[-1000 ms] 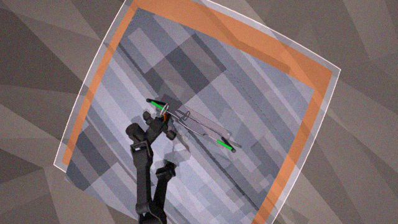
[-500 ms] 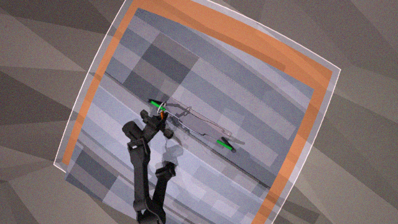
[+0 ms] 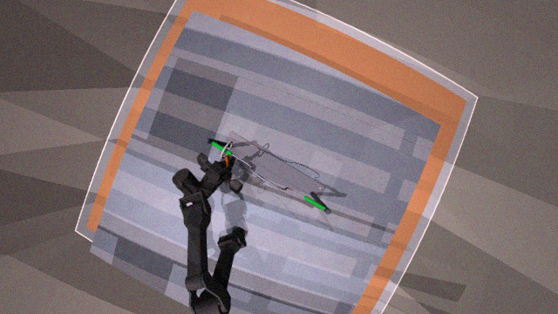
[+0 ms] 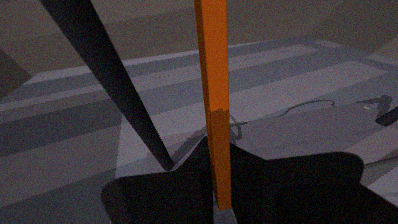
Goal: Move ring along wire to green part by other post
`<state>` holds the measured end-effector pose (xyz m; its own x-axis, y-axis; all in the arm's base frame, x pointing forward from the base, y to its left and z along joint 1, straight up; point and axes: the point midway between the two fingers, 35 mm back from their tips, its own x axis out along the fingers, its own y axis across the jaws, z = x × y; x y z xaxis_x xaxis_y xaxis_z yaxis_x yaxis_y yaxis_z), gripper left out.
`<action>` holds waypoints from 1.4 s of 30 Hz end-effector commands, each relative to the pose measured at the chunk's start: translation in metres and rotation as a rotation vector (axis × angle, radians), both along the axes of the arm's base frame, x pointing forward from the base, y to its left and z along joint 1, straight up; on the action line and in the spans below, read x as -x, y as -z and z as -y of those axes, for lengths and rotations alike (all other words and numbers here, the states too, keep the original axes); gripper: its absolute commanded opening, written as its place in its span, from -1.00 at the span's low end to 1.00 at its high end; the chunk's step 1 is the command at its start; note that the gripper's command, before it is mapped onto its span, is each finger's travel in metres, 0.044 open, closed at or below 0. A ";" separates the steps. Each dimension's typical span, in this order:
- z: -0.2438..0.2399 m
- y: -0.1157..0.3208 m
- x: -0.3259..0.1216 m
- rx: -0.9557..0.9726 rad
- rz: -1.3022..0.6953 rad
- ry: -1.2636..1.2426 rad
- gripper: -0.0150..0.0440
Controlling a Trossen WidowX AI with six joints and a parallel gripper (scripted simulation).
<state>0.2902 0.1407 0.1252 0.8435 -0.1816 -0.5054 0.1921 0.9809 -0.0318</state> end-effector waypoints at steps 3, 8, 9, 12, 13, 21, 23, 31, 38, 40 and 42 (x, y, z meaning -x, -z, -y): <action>0.000 0.007 0.000 0.000 0.002 0.006 -1.00; 0.000 0.007 0.000 0.000 0.002 0.006 -1.00; 0.000 0.007 0.000 0.000 0.002 0.006 -1.00; 0.000 0.007 0.000 0.000 0.002 0.006 -1.00; 0.000 0.007 0.000 0.000 0.002 0.006 -1.00; 0.000 0.007 0.000 0.000 0.002 0.006 -1.00; 0.000 0.007 0.000 0.000 0.002 0.006 -1.00; 0.000 0.006 0.000 0.003 0.000 0.002 -0.47; -0.001 0.005 0.003 0.002 -0.001 0.003 0.05; -0.003 0.002 0.008 0.001 -0.003 0.004 0.05; -0.005 -0.001 0.015 0.000 -0.005 0.005 0.05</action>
<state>0.2828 0.1426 0.1188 0.8364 -0.1885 -0.5148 0.1926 0.9802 -0.0459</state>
